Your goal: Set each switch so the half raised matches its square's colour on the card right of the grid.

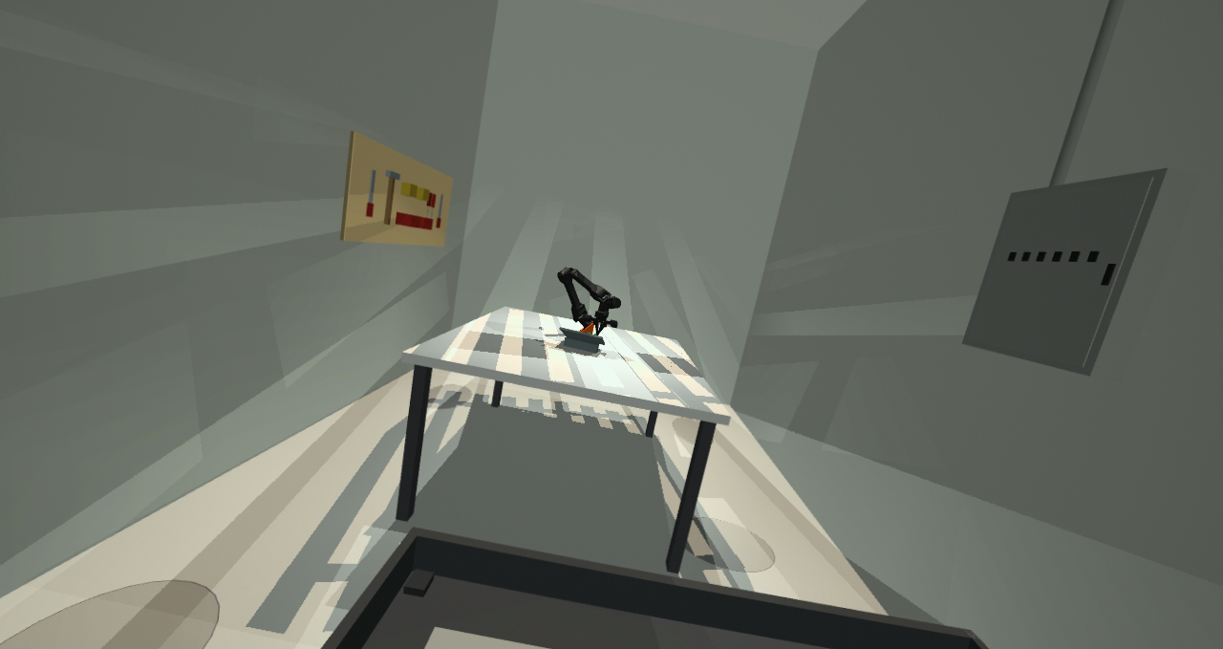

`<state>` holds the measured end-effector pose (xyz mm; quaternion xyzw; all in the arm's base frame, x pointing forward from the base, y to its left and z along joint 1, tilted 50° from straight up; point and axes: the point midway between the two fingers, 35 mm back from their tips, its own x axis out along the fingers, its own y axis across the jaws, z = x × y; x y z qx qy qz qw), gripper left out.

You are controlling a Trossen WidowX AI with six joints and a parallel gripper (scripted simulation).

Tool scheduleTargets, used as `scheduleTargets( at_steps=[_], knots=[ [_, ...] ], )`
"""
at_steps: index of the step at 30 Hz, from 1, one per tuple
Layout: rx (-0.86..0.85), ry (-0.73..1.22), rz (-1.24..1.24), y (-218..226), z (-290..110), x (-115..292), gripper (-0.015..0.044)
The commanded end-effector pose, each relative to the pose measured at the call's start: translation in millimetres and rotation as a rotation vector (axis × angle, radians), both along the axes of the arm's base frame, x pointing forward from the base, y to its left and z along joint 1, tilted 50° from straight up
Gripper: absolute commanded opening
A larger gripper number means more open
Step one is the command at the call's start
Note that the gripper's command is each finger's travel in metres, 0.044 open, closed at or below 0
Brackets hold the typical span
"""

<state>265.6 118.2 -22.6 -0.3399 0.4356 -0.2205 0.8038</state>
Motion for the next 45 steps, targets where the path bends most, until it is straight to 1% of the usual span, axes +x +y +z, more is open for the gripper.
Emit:
scheduleTargets(
  at_steps=[1, 42, 45],
  knots=[
    [-0.008, 0.004, 0.002, -2, -1, -1, 0.0000],
    [-0.008, 0.004, 0.002, -6, -4, 2, 0.0000],
    [0.003, 0.010, -0.002, 10, 5, -6, 0.0000]
  ],
)
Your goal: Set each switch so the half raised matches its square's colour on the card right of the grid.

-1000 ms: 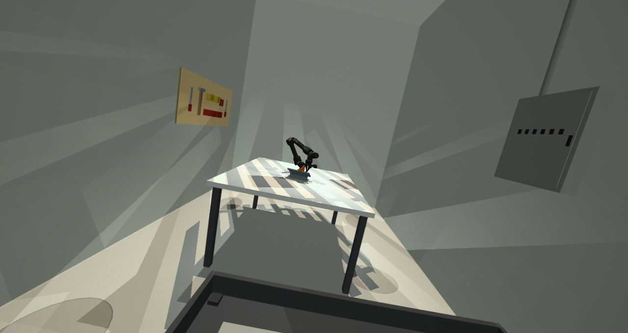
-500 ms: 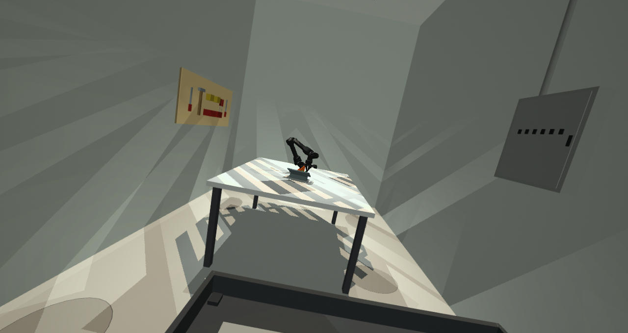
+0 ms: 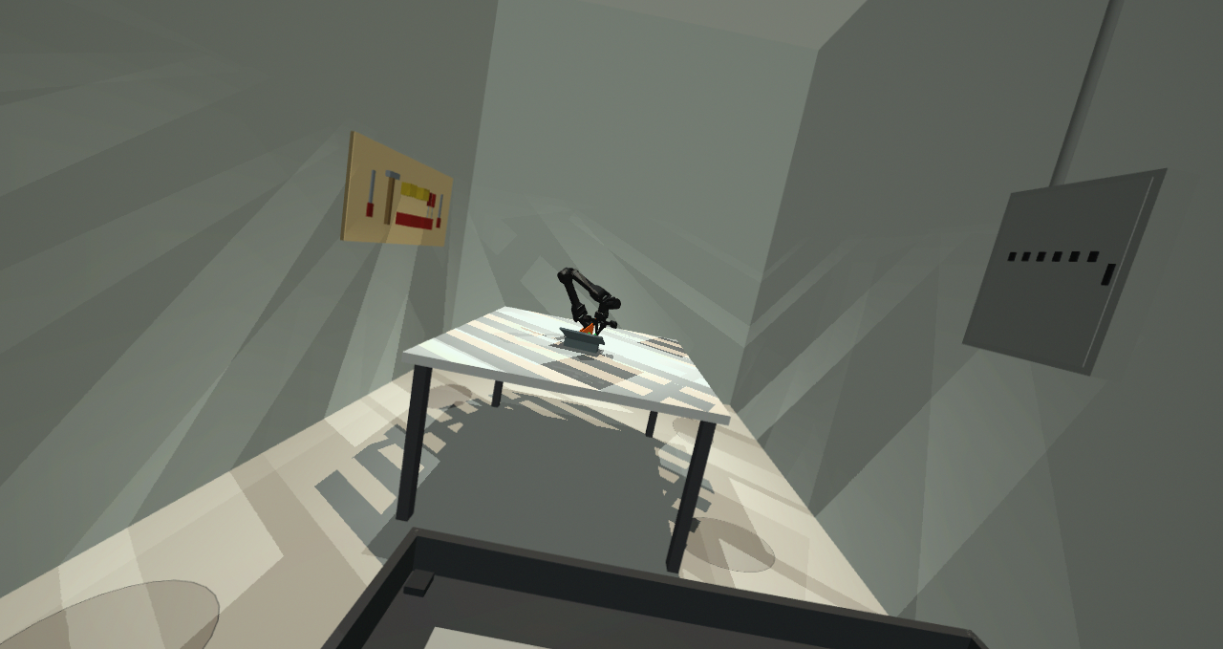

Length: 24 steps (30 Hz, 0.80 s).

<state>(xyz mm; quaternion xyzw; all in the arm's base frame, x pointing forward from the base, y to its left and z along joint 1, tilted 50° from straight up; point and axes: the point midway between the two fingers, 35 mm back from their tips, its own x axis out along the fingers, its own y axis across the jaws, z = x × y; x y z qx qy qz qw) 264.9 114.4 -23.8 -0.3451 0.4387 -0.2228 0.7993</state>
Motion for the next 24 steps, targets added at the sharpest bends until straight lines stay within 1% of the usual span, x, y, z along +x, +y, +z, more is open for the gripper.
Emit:
scheduleTargets(
  at_steps=[1, 4, 10, 12, 18, 24],
  knots=[
    [0.015, 0.007, -0.003, 23, 14, -12, 0.0000],
    [0.008, 0.014, -0.013, 41, 32, -28, 0.0000],
    [0.007, 0.015, -0.014, 41, 35, -29, 0.0000],
    [0.008, 0.016, -0.013, 34, 49, -26, 0.0000],
    [0.003, 0.016, -0.013, -10, 106, -18, 0.0000],
    [0.001, 0.015, -0.014, -15, 111, -18, 0.0000]
  ],
)
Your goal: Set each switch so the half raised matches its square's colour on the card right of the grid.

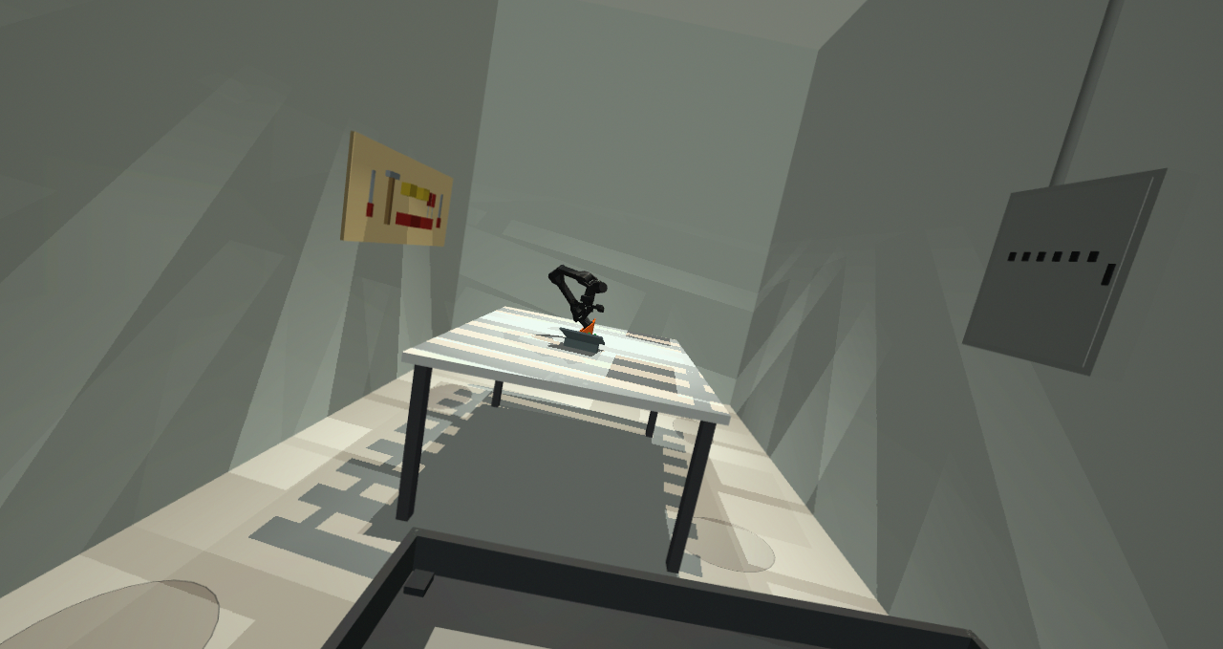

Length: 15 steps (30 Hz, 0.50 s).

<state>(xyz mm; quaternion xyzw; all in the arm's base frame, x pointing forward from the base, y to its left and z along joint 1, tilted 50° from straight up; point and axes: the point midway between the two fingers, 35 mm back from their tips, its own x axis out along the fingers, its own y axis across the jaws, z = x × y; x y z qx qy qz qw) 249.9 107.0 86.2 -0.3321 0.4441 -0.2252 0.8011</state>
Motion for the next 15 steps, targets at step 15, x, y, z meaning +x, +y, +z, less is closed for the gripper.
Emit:
scheduleTargets(
  at_steps=[15],
  knots=[
    [-0.020, 0.032, -0.015, -31, -17, 15, 0.0000]
  ],
)
